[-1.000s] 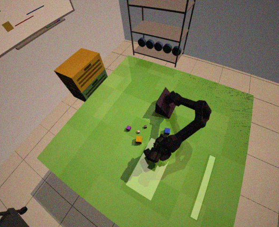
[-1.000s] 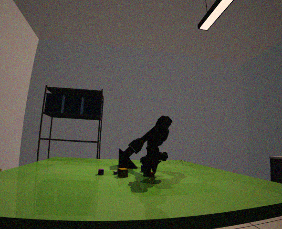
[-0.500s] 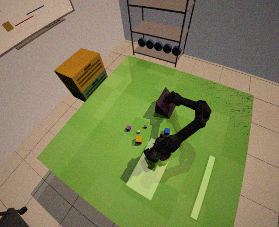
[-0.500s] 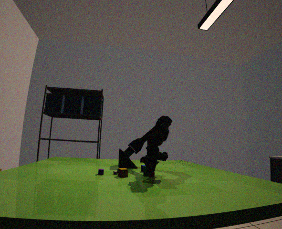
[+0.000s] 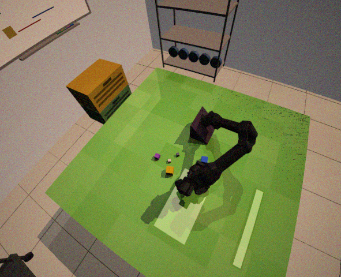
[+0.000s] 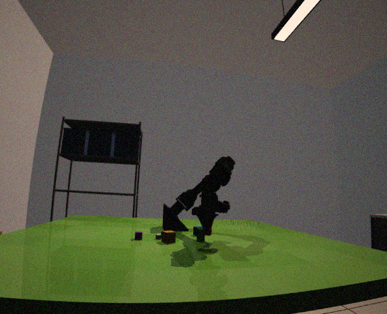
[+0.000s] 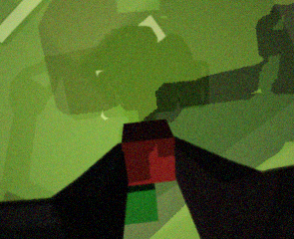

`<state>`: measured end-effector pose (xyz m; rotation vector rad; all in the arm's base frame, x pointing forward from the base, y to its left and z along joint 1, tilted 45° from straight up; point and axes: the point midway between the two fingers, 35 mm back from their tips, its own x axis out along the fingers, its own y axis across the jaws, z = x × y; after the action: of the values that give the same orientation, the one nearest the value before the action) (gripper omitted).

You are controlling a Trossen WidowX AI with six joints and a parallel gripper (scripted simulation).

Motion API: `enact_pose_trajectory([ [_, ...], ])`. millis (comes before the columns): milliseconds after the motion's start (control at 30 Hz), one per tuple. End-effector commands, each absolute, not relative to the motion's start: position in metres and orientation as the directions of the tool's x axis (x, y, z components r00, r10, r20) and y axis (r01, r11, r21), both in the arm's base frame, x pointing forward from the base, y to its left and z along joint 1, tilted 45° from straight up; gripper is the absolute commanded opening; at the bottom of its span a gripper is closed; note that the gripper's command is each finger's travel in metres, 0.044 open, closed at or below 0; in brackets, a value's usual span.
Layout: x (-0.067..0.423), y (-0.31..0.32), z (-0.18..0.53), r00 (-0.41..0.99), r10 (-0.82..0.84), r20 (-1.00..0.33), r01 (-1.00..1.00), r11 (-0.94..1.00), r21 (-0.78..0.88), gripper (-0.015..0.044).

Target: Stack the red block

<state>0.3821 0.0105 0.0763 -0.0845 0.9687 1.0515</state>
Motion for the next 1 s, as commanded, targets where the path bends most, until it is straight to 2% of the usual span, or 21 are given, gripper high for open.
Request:
enact_pose_trajectory([
  [0,0.380,-0.004,0.094,0.152,0.689,-0.708,-0.767,0.534,0.356,0.0000],
  [500,0.370,-0.048,0.139,0.151,0.688,-0.710,-0.766,0.535,0.356,0.0000],
  [967,0.357,-0.054,0.132,0.150,0.687,-0.711,-0.765,0.536,0.356,0.0000],
])
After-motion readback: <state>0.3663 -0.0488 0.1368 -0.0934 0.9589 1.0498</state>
